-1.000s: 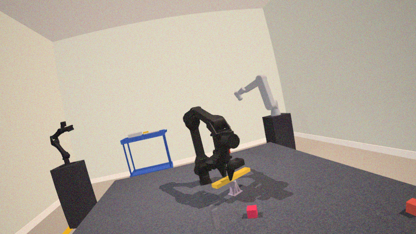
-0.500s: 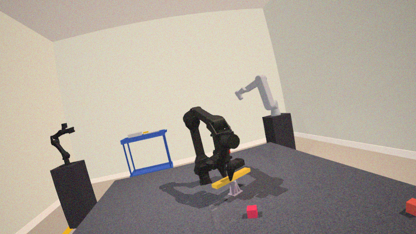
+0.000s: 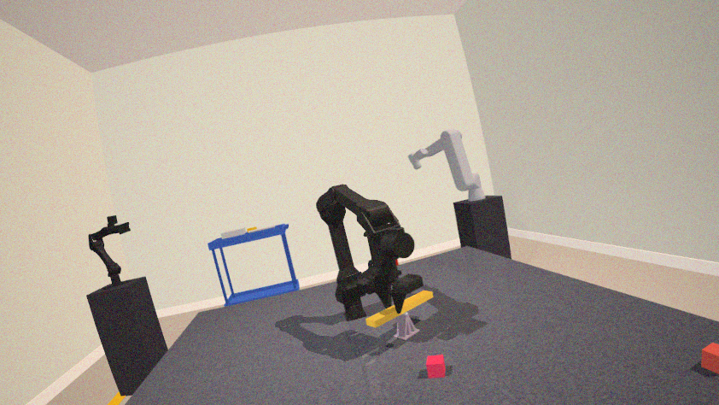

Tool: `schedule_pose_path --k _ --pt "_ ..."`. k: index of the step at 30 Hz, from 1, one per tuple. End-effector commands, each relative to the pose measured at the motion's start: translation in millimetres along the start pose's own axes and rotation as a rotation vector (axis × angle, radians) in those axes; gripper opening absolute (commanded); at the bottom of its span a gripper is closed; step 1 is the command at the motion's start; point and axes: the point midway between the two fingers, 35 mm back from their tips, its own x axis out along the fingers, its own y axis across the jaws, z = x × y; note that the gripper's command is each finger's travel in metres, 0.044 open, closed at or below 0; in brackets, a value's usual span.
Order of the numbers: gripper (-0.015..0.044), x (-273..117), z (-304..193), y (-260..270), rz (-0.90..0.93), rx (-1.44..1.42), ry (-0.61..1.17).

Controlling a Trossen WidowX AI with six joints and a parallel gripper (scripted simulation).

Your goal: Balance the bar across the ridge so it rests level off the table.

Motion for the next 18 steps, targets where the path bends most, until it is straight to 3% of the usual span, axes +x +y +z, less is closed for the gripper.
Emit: schedule_pose_path --k 1,18 --pt "0.0000 0.6 0.1 0.3 0.001 0.002 0.000" --pt "0.0000 2.1 0.0 0.3 0.001 0.002 0.000"
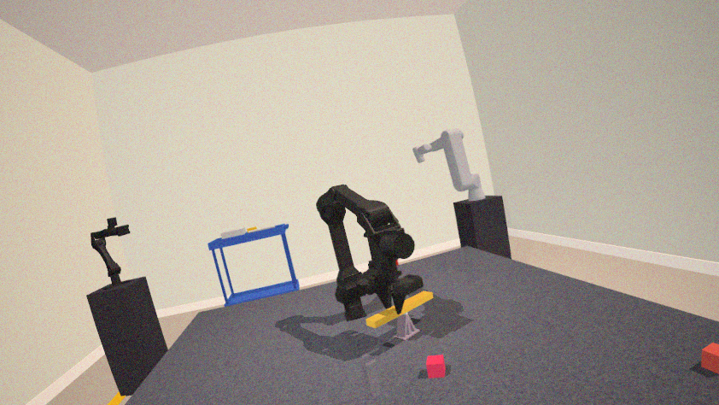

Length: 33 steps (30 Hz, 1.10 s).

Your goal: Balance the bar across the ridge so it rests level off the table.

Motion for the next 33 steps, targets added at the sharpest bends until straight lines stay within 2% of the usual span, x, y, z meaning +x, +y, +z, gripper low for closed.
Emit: schedule_pose_path --k 1,33 --pt "0.0000 0.7 0.0 0.3 0.001 0.002 0.000" --pt "0.0000 3.4 -0.1 0.1 0.001 0.002 0.000"
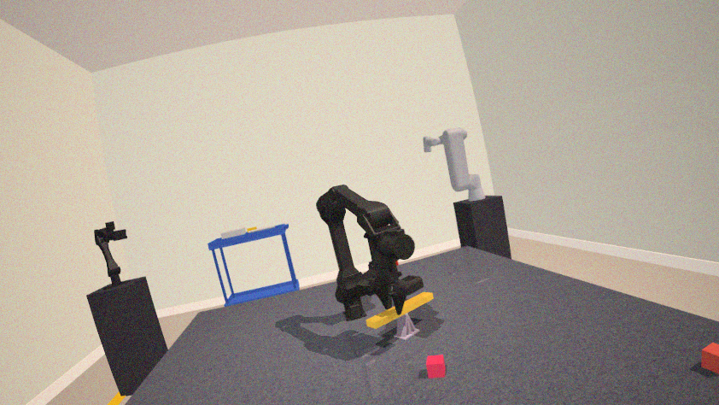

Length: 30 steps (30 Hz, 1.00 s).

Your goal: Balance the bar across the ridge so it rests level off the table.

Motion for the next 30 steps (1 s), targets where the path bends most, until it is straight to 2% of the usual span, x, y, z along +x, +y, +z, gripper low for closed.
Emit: schedule_pose_path --k 1,30 --pt "0.0000 0.8 0.0 0.3 0.001 0.003 0.000" --pt "0.0000 3.3 0.2 -0.1 0.001 0.003 0.000"
